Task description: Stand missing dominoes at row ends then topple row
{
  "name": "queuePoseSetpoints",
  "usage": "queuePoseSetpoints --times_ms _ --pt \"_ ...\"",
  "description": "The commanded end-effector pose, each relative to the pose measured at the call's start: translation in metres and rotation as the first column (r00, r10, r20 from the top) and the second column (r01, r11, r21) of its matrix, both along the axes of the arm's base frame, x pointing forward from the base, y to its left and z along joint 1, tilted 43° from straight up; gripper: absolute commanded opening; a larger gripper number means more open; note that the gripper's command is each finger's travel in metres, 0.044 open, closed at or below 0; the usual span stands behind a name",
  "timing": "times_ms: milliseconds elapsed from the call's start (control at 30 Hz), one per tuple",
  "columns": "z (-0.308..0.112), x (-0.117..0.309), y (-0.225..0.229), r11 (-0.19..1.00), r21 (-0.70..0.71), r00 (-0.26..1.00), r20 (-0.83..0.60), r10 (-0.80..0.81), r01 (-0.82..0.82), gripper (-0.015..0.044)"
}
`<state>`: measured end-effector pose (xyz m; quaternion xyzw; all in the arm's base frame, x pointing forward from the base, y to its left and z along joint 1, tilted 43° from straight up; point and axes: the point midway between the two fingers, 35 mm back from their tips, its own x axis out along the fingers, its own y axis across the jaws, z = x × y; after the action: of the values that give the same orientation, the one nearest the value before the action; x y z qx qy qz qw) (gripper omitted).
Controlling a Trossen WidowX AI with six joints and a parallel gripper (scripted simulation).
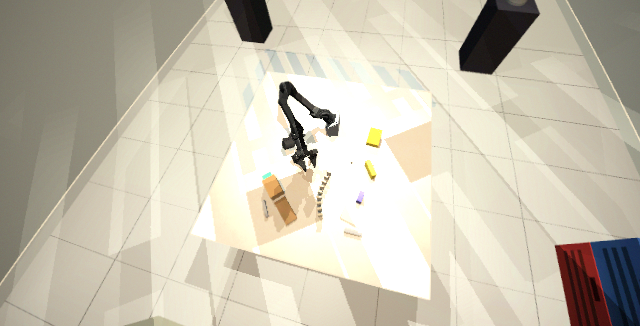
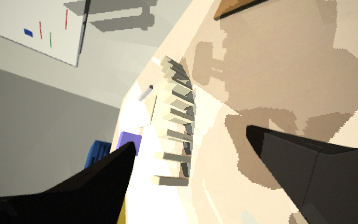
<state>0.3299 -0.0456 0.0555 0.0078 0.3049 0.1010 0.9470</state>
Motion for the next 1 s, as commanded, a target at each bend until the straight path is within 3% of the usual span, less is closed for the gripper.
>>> queuePoseSetpoints --times_ms 0,67,200,300,400,600,967 --pt "0.008 0.021 0.046 0.949 0.115 0.920 -0.305 -0.246 0.292 0.0440" --pt "0.003 0.015 0.048 0.905 0.100 0.854 -0.388 -0.346 0.413 0.0440" --pt "-0.008 -0.013 0.044 0.701 -0.055 0.579 -0.520 -0.628 0.711 0.0440" --pt "-0.003 -0.035 0.037 0.496 -0.191 0.363 -0.475 -0.802 0.847 0.0440" --pt "0.010 -0.050 0.031 0.359 -0.283 0.246 -0.366 -0.898 0.889 0.0440" --pt "0.035 -0.062 0.025 0.148 -0.269 0.099 -0.186 -0.978 0.952 0.0440" --pt "0.038 -0.063 0.025 0.132 -0.264 0.090 -0.166 -0.982 0.955 0.0440"
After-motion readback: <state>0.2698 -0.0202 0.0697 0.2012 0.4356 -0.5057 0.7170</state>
